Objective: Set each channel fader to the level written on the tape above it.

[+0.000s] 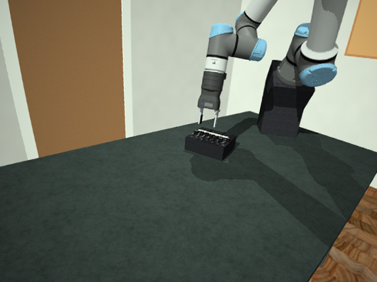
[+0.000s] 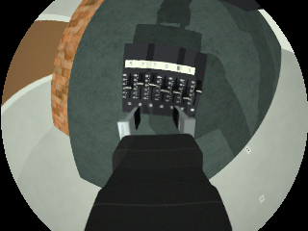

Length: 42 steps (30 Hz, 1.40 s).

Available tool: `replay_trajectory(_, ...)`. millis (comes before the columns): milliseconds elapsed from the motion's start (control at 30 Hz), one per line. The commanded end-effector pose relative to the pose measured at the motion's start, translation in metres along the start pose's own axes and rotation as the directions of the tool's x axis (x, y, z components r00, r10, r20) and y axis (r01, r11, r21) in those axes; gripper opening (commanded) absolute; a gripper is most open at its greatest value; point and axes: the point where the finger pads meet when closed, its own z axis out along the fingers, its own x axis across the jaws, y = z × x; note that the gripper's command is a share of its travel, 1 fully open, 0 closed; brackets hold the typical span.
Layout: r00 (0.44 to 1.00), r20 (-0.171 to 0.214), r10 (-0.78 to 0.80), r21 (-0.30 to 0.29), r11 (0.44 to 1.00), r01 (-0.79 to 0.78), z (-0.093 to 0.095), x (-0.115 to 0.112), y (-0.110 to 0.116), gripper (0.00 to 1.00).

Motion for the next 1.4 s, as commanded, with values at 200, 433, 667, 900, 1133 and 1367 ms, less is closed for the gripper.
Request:
replay_trajectory(200, 0.986, -0.001, -0.164, 0.012, 0.986, 0.164, -0.006, -0.005, -0.003, 1.00)
replay_trajectory(433, 0.943, -0.005, -0.333, 0.025, 0.943, 0.333, -0.011, -0.009, -0.007, 1.00)
replay_trajectory(667, 0.882, -0.013, -0.471, 0.034, 0.881, 0.471, -0.016, -0.012, -0.009, 1.00)
replay_trajectory(900, 0.744, -0.032, -0.668, 0.045, 0.742, 0.668, -0.024, -0.016, -0.012, 1.00)
replay_trajectory(1133, 0.541, -0.059, -0.839, 0.046, 0.539, 0.841, -0.032, -0.019, -0.013, 1.00)
replay_trajectory(1367, 0.363, -0.081, -0.928, 0.038, 0.361, 0.932, -0.038, -0.020, -0.014, 1.00)
